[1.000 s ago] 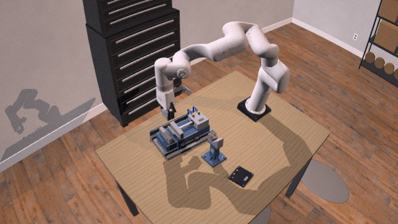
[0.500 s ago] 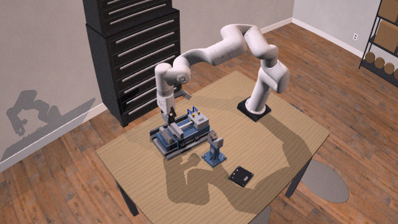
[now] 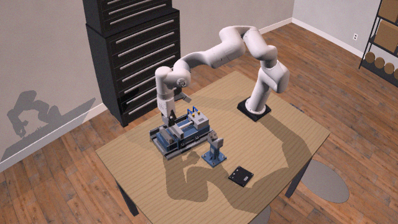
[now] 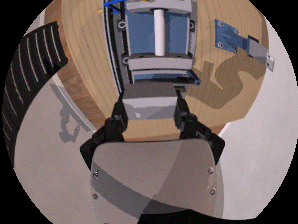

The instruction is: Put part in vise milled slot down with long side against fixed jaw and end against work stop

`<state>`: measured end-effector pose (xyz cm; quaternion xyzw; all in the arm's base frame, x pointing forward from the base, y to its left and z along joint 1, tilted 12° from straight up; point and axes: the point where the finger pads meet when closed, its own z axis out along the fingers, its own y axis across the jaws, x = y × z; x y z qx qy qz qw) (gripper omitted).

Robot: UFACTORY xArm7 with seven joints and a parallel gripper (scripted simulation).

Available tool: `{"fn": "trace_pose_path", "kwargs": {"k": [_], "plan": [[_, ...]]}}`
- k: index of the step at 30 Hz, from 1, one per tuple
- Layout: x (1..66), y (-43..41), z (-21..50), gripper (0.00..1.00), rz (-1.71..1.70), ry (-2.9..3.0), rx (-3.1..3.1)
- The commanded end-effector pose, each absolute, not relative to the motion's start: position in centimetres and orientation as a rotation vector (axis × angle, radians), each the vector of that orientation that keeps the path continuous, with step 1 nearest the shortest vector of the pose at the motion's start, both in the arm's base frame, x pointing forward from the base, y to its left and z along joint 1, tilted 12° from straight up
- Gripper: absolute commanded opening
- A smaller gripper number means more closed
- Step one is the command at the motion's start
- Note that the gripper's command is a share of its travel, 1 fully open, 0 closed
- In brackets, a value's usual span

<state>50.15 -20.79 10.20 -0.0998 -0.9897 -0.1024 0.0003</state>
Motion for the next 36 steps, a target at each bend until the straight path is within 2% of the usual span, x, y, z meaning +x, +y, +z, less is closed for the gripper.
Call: {"fn": "trace_pose_path", "kwargs": {"k": [1, 36], "plan": [[50.28, -20.9, 10.22, 0.0, -0.319, -3.114, -0.315], [50.3, -20.82, 9.82, 0.0, -0.319, -3.114, -0.315]]}}
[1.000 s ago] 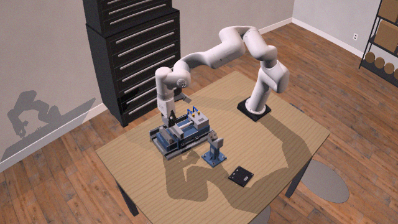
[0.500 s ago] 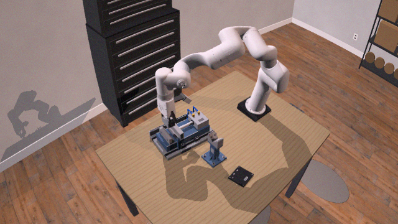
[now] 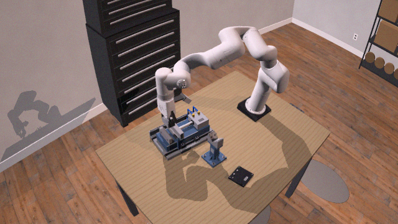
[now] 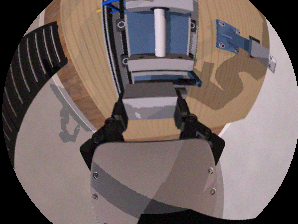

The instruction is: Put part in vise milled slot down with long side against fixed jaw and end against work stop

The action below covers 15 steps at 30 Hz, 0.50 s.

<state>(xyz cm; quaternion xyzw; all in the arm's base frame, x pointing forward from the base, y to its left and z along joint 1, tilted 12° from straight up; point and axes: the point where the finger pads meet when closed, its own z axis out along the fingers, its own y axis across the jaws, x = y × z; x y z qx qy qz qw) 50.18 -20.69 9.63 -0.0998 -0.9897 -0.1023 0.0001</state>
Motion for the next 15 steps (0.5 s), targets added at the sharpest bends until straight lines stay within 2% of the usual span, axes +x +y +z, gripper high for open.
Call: {"fn": "trace_pose_path", "kwargs": {"k": [1, 15], "plan": [[50.3, -20.82, 9.81, 0.0, -0.319, -3.114, -0.315], [50.31, -20.73, 9.37, 0.0, -0.319, -3.115, -0.313]]}}
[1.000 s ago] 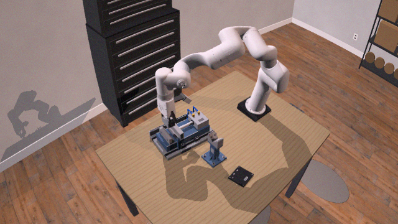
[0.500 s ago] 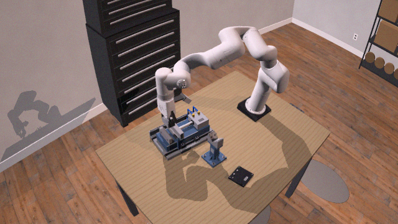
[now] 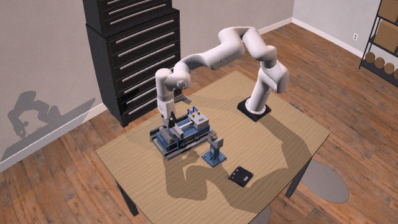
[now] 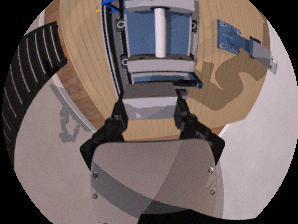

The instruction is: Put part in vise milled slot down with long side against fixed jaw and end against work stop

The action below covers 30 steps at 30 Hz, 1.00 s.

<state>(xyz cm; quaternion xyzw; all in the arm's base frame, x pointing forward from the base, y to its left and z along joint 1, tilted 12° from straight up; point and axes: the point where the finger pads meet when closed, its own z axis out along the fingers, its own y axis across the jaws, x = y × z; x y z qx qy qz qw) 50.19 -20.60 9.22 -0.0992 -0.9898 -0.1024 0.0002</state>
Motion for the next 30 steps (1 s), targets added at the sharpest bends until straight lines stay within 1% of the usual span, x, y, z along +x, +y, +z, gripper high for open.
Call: {"fn": "trace_pose_path", "kwargs": {"k": [1, 30], "plan": [[50.3, -20.7, 9.3, 0.0, -0.319, -3.115, -0.313], [50.4, -20.4, 7.6, 0.0, -0.319, -3.115, -0.313]]}}
